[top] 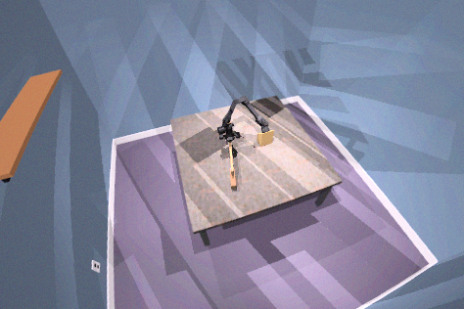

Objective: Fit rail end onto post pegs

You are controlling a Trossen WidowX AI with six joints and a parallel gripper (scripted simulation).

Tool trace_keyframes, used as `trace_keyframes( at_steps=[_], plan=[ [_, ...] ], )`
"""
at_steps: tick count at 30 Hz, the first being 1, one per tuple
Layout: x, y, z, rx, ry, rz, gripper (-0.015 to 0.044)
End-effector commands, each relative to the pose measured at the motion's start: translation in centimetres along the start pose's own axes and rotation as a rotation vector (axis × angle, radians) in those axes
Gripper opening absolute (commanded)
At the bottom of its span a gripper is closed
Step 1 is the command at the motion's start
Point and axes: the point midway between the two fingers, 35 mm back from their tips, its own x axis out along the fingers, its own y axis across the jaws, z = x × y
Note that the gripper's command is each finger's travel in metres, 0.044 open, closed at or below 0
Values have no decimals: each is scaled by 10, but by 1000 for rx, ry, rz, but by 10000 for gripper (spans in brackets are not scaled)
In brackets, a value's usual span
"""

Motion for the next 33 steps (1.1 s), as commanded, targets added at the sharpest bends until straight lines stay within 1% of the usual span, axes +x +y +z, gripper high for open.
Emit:
trace_keyframes(
  at_steps=[1,33],
  plan=[
    [-2,0,-2,-4,-1,-4,0],
    [-1,0,-12,-4,0,-4,0]
  ],
)
